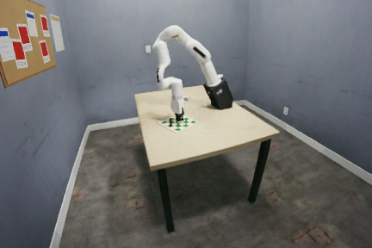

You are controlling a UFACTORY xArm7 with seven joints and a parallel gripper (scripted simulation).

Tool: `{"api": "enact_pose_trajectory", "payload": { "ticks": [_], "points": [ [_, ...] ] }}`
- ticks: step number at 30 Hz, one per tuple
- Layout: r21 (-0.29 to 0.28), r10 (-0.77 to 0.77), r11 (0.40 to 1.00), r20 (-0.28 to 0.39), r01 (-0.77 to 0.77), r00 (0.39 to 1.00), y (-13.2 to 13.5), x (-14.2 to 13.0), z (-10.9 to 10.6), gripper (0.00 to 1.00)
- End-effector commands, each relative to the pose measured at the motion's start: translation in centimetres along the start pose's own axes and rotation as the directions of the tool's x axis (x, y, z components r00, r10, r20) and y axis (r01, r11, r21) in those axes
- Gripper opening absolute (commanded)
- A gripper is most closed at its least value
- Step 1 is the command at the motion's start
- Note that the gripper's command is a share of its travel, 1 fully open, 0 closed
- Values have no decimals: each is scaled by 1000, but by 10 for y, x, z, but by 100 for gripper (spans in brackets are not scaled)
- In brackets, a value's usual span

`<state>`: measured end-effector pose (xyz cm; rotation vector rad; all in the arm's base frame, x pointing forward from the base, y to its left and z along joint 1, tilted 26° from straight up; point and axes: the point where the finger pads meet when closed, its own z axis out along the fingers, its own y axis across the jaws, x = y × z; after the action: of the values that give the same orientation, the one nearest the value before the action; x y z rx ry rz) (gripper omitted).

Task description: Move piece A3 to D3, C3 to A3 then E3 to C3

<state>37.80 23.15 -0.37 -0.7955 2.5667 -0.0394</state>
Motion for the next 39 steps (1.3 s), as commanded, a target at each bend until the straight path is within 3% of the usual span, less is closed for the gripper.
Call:
{"api": "enact_pose_trajectory", "payload": {
  "ticks": [1,31,32,36,37,39],
  "points": [
    [0,-1,1000,2,1,1000,0,-1,0,0],
    [0,-1,1000,2,1,1000,0,-1,0,0],
    [0,-1,1000,2,1,1000,0,-1,0,8],
    [0,-1,1000,2,1,1000,0,-1,0,8],
    [0,-1,1000,2,1,1000,0,-1,0,15],
    [0,-1,1000,2,1,1000,0,-1,0,15]
  ]
}}
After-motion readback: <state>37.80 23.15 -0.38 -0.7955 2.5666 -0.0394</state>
